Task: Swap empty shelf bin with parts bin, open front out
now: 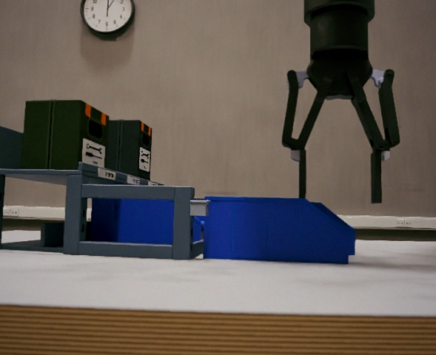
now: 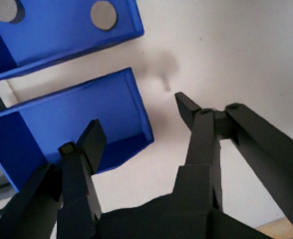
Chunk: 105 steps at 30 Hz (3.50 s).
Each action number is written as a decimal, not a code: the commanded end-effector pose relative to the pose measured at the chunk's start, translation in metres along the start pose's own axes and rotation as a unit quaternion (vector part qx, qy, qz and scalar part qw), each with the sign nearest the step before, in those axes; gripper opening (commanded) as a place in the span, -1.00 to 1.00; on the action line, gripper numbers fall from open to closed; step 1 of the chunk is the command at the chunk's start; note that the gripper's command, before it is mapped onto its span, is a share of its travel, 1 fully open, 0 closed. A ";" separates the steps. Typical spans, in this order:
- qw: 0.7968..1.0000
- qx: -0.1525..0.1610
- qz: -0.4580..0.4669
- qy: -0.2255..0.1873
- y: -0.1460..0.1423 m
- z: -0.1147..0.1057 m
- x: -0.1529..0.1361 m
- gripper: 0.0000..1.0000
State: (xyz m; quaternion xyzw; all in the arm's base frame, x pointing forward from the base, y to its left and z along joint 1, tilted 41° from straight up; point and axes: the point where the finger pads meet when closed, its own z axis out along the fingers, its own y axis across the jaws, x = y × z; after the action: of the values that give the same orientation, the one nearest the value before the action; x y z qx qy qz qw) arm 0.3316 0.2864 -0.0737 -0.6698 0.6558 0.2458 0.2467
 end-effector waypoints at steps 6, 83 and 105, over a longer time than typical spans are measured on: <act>1.000 0.000 0.000 0.000 0.000 -0.016 0.000 0.23; 0.940 0.000 -0.340 0.008 -0.052 -0.067 0.024 -0.80; 0.716 0.000 -0.698 0.001 -0.083 -0.089 0.046 -0.53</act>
State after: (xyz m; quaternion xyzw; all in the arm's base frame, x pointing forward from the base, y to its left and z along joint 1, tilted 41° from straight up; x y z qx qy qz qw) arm 0.4156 0.1939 -0.0359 -0.9469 0.0372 0.0100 0.3191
